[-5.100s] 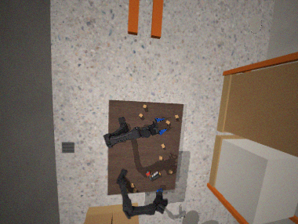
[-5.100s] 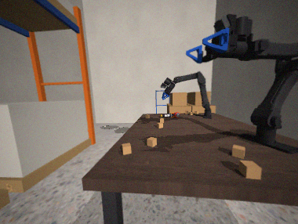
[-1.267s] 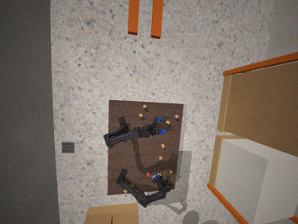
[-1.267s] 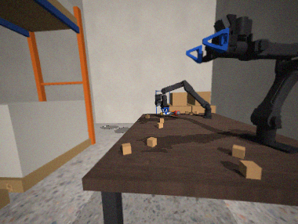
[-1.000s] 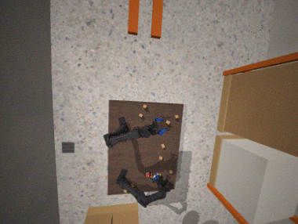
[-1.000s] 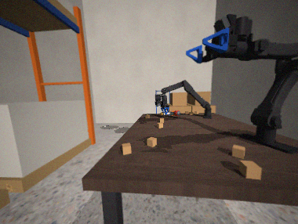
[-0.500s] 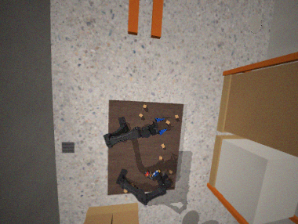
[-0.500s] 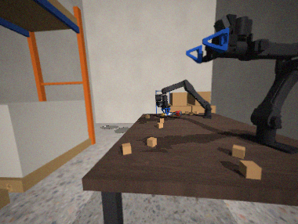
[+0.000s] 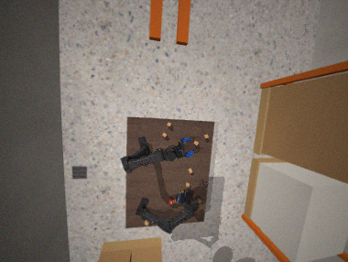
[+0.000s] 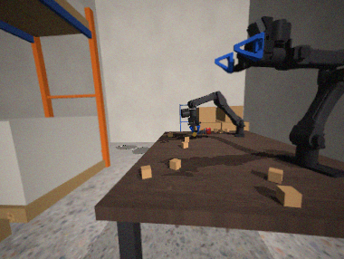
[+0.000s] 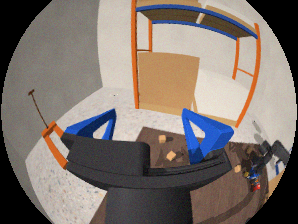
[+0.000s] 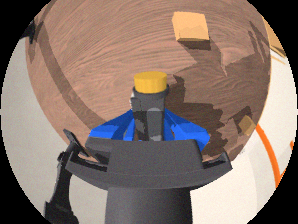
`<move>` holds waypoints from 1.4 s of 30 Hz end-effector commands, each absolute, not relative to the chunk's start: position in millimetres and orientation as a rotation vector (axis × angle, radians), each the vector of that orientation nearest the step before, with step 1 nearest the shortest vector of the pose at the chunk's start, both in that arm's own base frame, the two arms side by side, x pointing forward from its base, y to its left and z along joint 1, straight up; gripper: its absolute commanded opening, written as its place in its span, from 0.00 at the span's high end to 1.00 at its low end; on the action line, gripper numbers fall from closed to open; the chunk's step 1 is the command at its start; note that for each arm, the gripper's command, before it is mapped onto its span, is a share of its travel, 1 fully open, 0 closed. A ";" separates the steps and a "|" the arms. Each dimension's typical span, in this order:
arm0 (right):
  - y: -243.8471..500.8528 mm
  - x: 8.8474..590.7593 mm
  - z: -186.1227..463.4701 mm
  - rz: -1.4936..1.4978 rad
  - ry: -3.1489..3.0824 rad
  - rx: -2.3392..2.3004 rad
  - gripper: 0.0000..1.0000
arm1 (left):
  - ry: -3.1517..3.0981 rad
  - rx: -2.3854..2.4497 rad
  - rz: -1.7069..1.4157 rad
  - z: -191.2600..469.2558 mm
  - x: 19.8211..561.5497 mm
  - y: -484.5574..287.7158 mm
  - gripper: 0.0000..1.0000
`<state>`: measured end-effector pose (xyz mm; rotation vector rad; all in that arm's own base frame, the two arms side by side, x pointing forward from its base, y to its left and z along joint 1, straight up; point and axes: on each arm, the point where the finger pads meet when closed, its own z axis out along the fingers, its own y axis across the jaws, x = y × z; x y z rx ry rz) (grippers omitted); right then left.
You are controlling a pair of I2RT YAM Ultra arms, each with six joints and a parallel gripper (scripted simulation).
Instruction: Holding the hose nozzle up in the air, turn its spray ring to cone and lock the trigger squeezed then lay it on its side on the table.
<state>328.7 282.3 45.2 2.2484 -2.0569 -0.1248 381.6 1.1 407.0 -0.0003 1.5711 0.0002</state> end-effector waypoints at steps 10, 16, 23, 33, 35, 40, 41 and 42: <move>335.0 271.2 71.5 -0.081 -1.353 2.715 0.64 | 1.542 -0.003 -0.010 420.0 377.8 0.4 0.00; 349.6 249.5 77.4 -0.065 -1.113 2.820 0.64 | 1.542 -0.003 -0.010 420.0 377.8 0.4 0.00; 369.8 219.8 86.2 -0.028 -0.795 2.935 0.64 | 1.542 -0.003 -0.010 420.0 377.8 0.4 0.00; 372.4 219.0 84.8 -0.039 -0.875 2.920 0.64 | 1.542 -0.003 -0.010 420.0 377.8 0.4 0.00; 372.5 221.8 91.1 -0.033 -0.888 2.934 0.64 | 1.542 -0.003 -0.010 420.0 377.8 0.4 0.00; 371.8 212.9 68.0 -0.035 -0.855 2.916 0.64 | 1.542 -0.003 -0.010 420.0 377.8 0.4 0.00; 371.1 212.4 64.8 -0.036 -0.852 2.912 0.64 | 1.542 -0.003 -0.010 420.0 377.8 0.4 0.00; 373.6 212.3 68.8 -0.031 -0.852 2.921 0.64 | 1.542 -0.003 -0.010 420.0 377.8 0.4 0.00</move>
